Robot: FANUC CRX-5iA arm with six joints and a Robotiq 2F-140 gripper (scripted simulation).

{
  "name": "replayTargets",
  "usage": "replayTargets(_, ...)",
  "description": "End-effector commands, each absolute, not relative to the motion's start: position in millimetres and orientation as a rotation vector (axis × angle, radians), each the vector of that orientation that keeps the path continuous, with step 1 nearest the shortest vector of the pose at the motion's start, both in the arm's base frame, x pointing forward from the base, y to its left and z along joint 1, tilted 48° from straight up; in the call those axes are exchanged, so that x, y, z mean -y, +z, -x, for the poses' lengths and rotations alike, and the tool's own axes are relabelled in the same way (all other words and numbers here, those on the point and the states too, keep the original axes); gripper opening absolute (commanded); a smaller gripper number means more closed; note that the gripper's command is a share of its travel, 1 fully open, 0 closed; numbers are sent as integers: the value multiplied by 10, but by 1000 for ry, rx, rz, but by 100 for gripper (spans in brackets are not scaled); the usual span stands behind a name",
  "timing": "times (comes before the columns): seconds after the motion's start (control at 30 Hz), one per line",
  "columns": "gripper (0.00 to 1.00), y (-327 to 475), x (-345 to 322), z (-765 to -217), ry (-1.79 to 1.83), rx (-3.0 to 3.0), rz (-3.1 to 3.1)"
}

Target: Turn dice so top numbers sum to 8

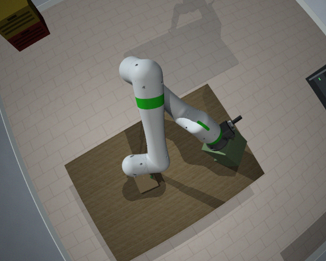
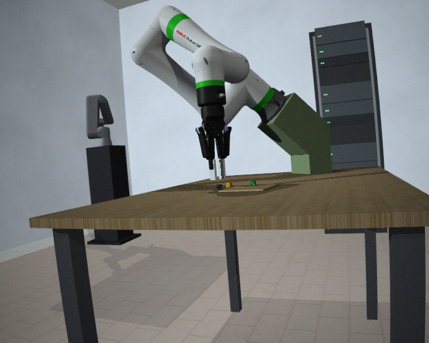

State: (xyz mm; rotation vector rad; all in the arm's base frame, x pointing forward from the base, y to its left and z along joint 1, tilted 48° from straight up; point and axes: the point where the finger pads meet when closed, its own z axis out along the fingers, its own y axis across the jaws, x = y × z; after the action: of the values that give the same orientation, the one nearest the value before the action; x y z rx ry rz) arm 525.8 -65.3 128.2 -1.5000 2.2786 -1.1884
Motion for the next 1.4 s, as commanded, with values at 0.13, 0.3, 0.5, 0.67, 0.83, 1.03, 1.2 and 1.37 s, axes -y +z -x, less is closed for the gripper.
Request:
replayTargets(0.13,19,1237,684,-5296,-1189,-2278,1500)
replayTargets(0.3,19,1228,690,-5302,-1189,-2278,1500)
replayTargets(0.5,19,1224,693,-5306,-1189,-2278,1500)
replayTargets(0.67,19,1224,693,-5306,-1189,-2278,1500)
replayTargets(0.83,19,1224,693,-5306,-1189,-2278,1500)
replayTargets(1.03,19,1224,693,-5306,-1189,-2278,1500)
replayTargets(1.2,19,1224,693,-5306,-1189,-2278,1500)
replayTargets(1.37,19,1224,693,-5306,-1189,-2278,1500)
